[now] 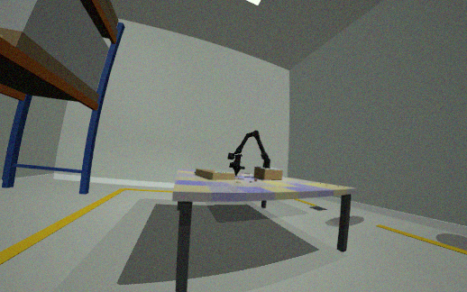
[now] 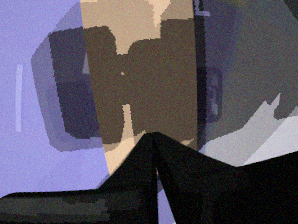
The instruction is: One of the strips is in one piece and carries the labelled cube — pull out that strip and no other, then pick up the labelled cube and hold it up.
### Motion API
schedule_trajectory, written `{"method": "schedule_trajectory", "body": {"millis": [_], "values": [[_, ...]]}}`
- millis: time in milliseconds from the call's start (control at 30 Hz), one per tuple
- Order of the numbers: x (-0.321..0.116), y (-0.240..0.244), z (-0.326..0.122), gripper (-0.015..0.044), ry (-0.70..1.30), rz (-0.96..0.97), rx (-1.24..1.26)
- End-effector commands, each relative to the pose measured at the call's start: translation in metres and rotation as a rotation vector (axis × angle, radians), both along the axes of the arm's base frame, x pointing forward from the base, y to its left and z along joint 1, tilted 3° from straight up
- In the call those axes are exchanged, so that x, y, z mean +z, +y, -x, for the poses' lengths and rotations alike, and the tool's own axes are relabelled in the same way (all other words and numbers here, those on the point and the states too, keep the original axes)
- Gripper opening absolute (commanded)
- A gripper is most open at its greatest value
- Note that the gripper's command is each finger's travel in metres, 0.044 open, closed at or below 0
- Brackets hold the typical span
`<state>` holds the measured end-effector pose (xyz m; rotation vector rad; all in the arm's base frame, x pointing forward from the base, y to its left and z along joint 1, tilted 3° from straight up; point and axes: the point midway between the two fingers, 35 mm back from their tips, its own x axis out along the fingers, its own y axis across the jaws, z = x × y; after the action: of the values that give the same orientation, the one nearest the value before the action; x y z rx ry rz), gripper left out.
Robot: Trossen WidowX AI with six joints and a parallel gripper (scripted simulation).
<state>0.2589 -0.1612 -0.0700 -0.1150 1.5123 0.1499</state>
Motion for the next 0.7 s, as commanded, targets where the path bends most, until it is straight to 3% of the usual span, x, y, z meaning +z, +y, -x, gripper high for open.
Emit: {"method": "schedule_trajectory", "body": {"millis": [0,667], "values": [[-0.005,0.002,0.015,0.0,0.028,-0.008,0.0],[-0.006,-0.001,0.035,0.0,0.03,-0.008,0.0]]}}
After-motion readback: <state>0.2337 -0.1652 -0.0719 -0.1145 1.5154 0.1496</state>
